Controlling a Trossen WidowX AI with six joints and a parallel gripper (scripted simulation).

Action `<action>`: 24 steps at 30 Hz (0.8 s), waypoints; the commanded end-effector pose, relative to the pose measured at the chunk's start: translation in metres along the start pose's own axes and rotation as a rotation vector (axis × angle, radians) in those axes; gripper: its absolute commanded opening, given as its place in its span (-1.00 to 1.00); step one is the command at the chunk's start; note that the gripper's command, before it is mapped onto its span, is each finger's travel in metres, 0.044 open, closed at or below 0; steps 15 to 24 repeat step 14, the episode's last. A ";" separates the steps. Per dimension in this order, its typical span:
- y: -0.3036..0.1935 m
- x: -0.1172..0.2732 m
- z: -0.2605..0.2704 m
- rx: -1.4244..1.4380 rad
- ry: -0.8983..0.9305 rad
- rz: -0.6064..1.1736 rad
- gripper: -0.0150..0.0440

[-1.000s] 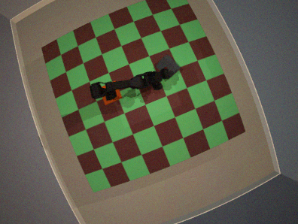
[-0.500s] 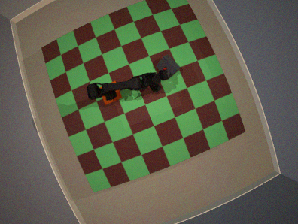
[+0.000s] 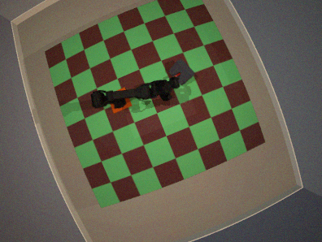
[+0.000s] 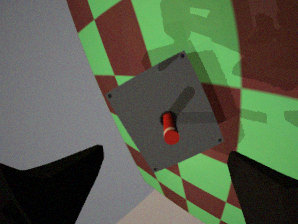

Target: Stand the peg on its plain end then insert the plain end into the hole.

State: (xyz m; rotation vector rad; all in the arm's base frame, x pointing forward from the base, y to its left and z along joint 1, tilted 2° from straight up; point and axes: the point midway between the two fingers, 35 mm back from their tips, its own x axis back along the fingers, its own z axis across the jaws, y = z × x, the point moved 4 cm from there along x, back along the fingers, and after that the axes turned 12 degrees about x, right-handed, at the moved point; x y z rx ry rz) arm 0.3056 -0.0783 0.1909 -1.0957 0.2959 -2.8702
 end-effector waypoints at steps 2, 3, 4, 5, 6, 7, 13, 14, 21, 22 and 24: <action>0.000 0.010 0.000 0.004 0.005 0.002 1.00; 0.000 0.012 0.000 0.004 0.005 0.002 1.00; 0.000 0.013 0.000 0.004 0.005 0.002 1.00; 0.000 0.015 0.000 0.004 0.004 0.002 1.00; 0.000 0.015 0.000 0.004 0.004 0.002 1.00; 0.000 0.016 0.000 0.003 0.004 0.002 1.00; 0.001 0.025 -0.001 0.003 0.004 0.002 1.00; 0.001 0.026 -0.001 0.003 0.004 0.001 1.00; 0.001 0.026 -0.001 0.003 0.004 0.001 1.00; 0.001 0.026 -0.001 0.003 0.004 0.001 1.00; 0.001 0.026 -0.001 0.003 0.004 0.001 1.00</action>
